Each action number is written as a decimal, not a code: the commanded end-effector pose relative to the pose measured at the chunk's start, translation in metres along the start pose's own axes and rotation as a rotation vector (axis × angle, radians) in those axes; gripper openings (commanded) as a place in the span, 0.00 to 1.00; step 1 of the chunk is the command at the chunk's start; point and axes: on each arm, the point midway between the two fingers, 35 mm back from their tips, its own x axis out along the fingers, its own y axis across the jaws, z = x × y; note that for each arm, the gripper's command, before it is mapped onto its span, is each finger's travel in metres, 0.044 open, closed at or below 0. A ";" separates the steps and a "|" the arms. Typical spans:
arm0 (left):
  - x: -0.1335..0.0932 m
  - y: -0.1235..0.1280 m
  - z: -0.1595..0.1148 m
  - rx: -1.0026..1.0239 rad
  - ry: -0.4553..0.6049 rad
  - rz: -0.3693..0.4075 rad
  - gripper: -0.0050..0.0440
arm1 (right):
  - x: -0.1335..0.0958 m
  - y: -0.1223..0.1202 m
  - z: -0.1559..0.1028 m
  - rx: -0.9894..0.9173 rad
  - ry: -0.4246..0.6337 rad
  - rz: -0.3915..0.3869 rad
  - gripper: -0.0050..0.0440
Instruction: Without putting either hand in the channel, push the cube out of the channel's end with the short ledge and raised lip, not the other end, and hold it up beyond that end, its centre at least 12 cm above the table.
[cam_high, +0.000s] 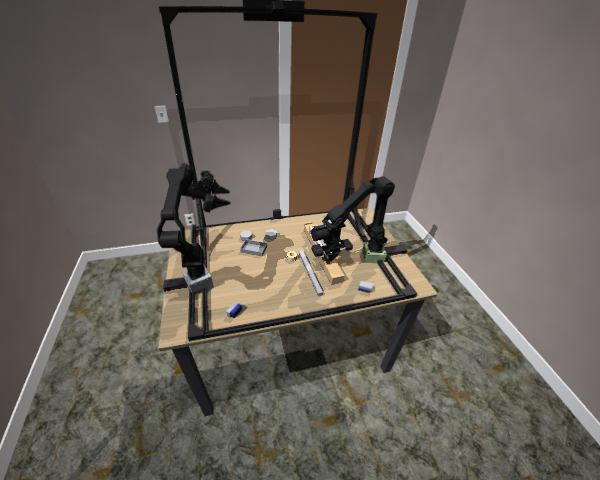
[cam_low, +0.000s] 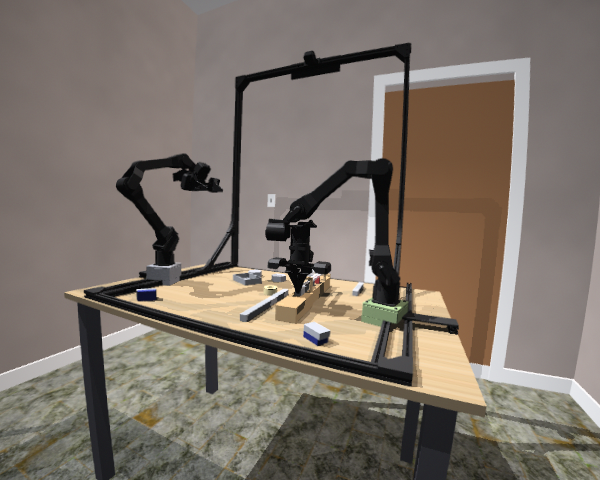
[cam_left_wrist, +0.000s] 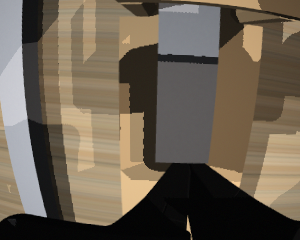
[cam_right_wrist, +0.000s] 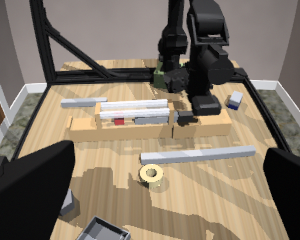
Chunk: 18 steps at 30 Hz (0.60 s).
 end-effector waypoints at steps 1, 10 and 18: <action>0.000 -0.001 0.008 0.003 -0.003 0.000 0.10 | 0.000 0.000 0.001 0.004 -0.002 -0.001 0.92; -0.003 0.000 0.017 0.003 -0.003 0.000 0.10 | 0.000 0.000 0.001 0.004 -0.002 -0.001 0.92; -0.078 0.000 0.018 0.003 -0.003 0.010 0.10 | 0.000 0.000 0.001 0.004 -0.002 -0.001 0.92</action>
